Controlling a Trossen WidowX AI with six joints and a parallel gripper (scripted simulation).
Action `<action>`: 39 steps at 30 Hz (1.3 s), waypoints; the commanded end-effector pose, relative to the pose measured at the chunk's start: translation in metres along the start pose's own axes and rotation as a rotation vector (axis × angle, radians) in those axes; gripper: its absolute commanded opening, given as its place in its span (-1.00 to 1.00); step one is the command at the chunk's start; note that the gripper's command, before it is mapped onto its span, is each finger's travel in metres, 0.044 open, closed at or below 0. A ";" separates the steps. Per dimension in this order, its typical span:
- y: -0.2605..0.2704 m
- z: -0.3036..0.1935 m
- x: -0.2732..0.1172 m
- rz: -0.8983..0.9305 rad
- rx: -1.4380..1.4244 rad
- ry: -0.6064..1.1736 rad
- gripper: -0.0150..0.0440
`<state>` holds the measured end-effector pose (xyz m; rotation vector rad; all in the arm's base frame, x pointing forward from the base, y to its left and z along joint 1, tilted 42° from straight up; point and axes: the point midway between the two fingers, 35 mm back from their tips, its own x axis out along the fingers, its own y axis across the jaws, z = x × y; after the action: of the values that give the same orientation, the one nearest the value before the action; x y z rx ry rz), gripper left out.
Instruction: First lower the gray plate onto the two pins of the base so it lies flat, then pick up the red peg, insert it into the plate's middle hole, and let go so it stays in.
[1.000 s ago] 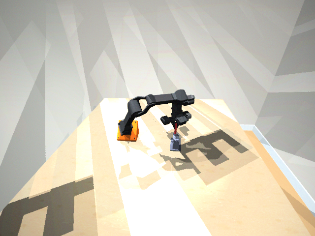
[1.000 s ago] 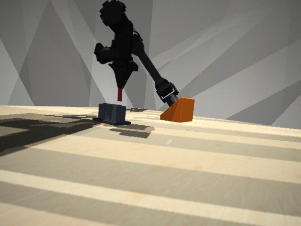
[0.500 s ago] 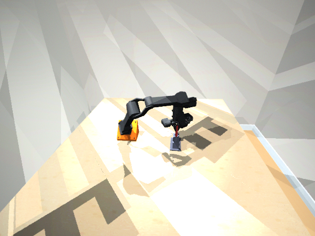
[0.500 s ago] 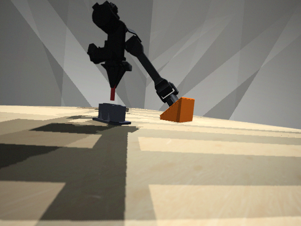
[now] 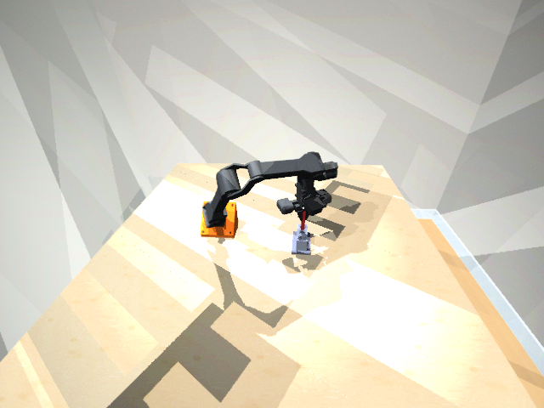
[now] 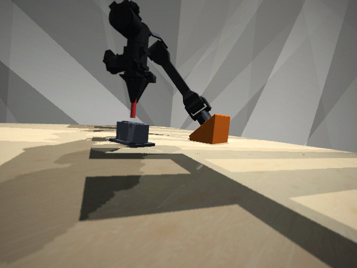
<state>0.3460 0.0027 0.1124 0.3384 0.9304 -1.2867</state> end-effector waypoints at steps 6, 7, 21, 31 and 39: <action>0.000 0.000 0.000 0.000 0.000 0.000 -0.49; -0.001 0.000 0.000 0.000 0.000 0.000 -0.49; -0.001 0.000 0.000 0.000 0.000 0.000 -0.49; -0.004 0.001 0.000 0.000 0.000 0.000 -0.49; -0.003 0.001 0.000 0.000 0.000 0.000 -0.49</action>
<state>0.3431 0.0007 0.1138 0.3394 0.9306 -1.2892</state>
